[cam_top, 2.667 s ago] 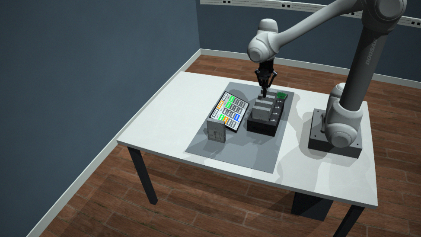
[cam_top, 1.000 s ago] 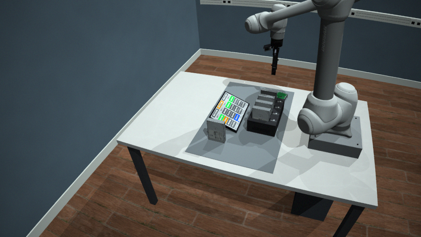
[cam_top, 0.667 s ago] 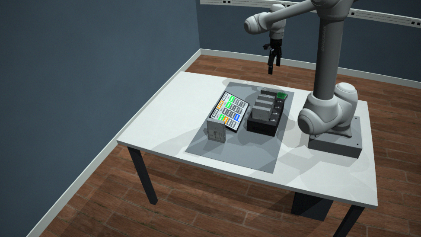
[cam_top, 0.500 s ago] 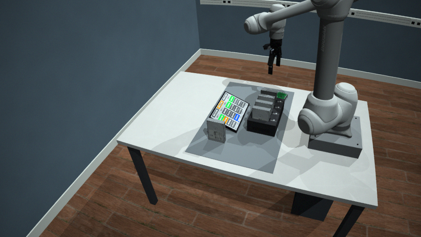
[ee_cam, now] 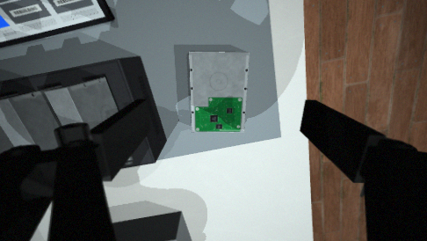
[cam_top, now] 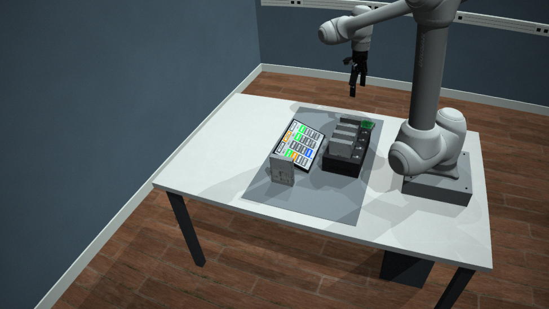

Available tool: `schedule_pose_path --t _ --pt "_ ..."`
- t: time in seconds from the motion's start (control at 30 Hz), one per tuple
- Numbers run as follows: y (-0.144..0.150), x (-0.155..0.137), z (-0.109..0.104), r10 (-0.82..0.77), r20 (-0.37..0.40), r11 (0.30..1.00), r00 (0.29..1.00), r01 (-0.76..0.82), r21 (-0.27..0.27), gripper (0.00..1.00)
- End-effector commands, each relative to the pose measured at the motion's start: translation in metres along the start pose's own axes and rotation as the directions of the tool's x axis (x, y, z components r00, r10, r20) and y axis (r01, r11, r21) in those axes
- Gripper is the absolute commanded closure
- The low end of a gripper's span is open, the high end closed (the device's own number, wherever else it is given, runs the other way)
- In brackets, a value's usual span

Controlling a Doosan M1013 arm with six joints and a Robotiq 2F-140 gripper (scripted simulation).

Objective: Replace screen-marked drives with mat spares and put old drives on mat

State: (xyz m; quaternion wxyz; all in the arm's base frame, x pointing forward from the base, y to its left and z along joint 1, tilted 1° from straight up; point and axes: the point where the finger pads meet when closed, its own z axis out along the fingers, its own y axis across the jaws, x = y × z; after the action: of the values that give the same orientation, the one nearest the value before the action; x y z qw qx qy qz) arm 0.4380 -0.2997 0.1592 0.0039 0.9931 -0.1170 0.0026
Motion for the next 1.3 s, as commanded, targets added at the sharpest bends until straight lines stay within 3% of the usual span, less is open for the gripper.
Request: schedule_pose_path --t 0.0,0.47,0.97,1.03,1.27 --pt "0.0 0.0 0.0 0.0 -0.001 1.0 1.0 0.0 0.0 0.11" --pt "0.0 0.001 0.023 0.001 -0.001 1.0 1.0 -0.001 0.0 0.11" --pt "-0.001 0.001 0.096 0.001 -0.001 1.0 1.0 -0.001 0.0 0.11" --pt "-0.001 0.001 0.096 0.001 -0.001 1.0 1.0 -0.001 0.0 0.11" --pt "-0.001 0.002 0.128 0.001 -0.001 1.0 1.0 -0.001 0.0 0.11"
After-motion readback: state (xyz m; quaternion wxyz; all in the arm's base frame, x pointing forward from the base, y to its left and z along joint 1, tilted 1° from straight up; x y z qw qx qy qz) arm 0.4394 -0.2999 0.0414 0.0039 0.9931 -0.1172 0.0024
